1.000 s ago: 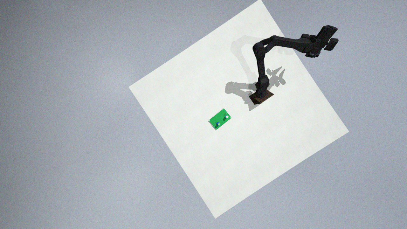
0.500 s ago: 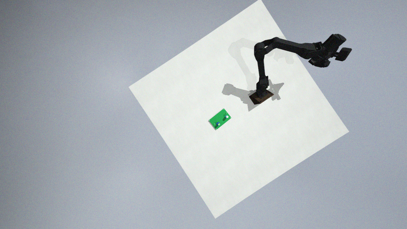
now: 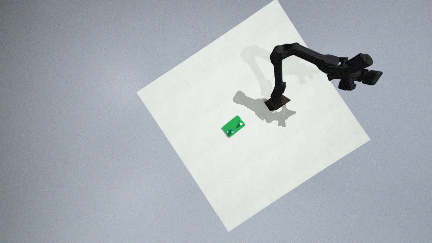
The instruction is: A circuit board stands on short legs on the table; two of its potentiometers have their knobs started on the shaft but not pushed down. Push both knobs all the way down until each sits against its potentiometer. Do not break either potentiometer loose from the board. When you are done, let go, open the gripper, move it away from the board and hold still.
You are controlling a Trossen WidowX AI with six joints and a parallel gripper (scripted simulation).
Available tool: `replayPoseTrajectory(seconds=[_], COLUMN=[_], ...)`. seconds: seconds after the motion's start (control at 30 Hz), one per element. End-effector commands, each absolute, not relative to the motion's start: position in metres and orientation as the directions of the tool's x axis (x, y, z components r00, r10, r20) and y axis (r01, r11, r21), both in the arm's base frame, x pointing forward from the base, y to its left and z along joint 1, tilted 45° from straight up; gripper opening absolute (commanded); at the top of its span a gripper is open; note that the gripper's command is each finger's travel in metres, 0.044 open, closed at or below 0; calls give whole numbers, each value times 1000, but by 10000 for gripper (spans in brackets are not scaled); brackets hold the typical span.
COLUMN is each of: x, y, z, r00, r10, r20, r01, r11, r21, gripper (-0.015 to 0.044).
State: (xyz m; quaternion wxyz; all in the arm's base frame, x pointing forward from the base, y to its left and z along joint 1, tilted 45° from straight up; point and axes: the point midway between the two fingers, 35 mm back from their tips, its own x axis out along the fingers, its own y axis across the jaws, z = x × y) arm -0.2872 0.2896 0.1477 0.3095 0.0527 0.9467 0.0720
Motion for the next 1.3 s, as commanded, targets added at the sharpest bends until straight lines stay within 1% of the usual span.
replayPoseTrajectory(seconds=[0.0,0.17,0.33,0.6,0.9,1.07,1.27], x=[-257,-208,-151,-55,50,104,161], y=[317,349,371,385,369,347,312], z=[137,120,102,78,56,47,39], r00=[-742,-632,-493,-262,-32,66,150], r10=[226,319,385,401,296,197,53], r20=[-631,-707,-780,-878,-955,-978,-987], r01=[104,154,194,196,163,149,138], r11=[969,945,923,913,944,967,988], r21=[225,289,333,358,288,205,74], gripper=[0,0,0,0,0,0,0])
